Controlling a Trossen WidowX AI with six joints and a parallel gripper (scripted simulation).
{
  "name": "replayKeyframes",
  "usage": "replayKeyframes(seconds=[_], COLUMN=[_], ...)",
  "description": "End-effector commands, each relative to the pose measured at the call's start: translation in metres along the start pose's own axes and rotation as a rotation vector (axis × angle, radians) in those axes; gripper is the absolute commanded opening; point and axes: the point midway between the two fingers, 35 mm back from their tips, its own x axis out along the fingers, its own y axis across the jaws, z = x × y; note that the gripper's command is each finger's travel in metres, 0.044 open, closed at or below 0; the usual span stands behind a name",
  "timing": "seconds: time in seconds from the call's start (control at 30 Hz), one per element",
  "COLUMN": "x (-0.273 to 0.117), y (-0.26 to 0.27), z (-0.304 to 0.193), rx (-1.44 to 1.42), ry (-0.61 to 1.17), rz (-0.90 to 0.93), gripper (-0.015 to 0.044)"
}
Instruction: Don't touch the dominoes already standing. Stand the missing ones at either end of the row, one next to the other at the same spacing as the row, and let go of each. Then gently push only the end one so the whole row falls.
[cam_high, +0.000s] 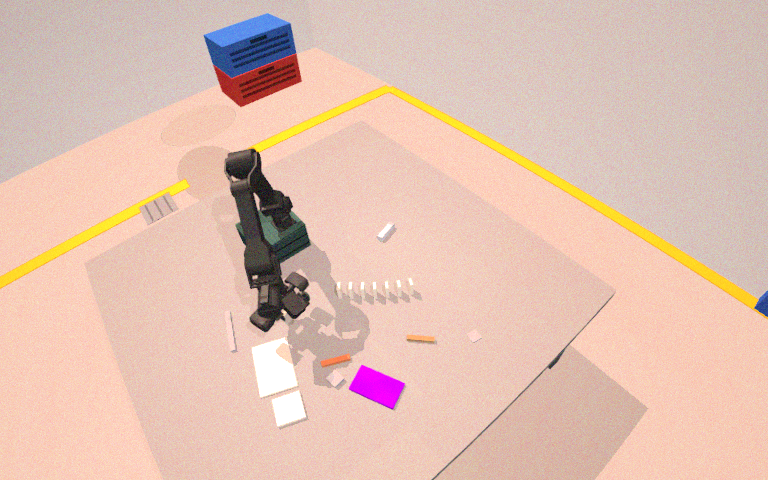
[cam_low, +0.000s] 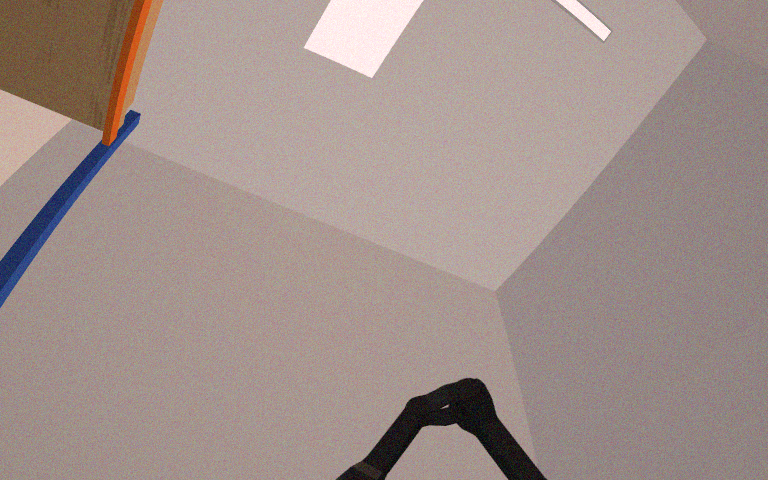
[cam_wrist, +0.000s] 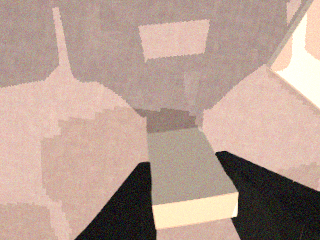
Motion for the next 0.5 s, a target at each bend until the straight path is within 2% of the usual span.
replayKeyframes(seconds=[0.0,0.17,0.23,0.47], x=[-0.022,-0.107,-0.130,-0.135], y=[-0.004,-0.004,-0.001,0.002], z=[0.003,0.004,0.001,0.002], rx=[-0.002,0.000,0.000,-0.009], ry=[0.001,-0.001,-0.002,-0.002], rz=[-0.004,-0.002,-0.001,-0.001], gripper=[0.0107,0.0107,0.0107,0.0107])
